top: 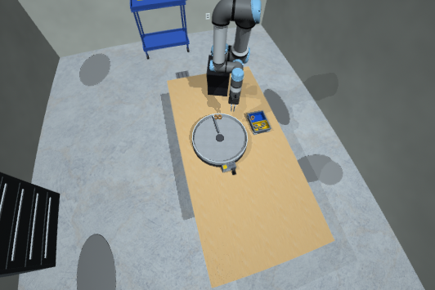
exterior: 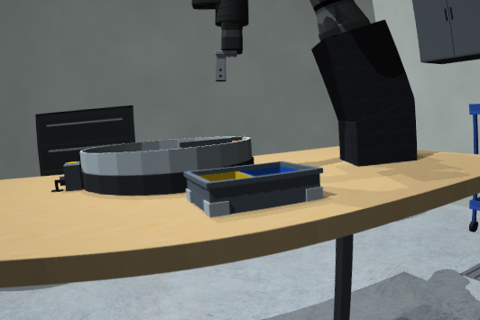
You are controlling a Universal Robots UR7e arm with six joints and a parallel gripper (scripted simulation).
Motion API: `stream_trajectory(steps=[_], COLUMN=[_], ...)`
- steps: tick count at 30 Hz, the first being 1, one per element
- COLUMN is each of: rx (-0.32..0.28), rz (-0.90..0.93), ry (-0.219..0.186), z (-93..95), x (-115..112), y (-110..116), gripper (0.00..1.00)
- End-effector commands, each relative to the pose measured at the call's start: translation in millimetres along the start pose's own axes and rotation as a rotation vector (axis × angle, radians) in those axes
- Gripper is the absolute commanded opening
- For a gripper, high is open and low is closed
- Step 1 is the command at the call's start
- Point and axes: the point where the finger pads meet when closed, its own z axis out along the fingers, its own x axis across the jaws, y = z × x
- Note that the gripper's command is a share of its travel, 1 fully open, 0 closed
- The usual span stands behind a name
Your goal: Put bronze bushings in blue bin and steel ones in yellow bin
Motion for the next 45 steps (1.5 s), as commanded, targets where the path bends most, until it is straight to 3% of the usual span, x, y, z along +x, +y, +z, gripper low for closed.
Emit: stream_trajectory(steps=[1, 3, 9, 12, 18, 31, 35, 37, 38, 45], rx=[-0.062, -0.062, -0.062, -0.062, -0.062, -0.062, -0.065, -0.065, -0.066, -0.066], rz=[0.004, 0.004, 0.004, 0.004, 0.004, 0.004, 0.004, 0.004, 0.004, 0.004], ry=[0.012, 0.012, 0.012, 0.012, 0.011, 0.012, 0.012, 0.012, 0.012, 0.012], z=[-18.2, -18.2, -67.5, -67.5, -115.9, -116.9, -151.9, -151.9, -160.7, -160.7], x=[-8, -8, -33, -33, -58, -59, -77, -77, -82, -82], y=[-7, -7, -27, -27, -46, -47, -62, -62, -65, -65], gripper=[0.40, 0.40, 0.40, 0.40, 0.40, 0.40, 0.40, 0.40, 0.40, 0.40])
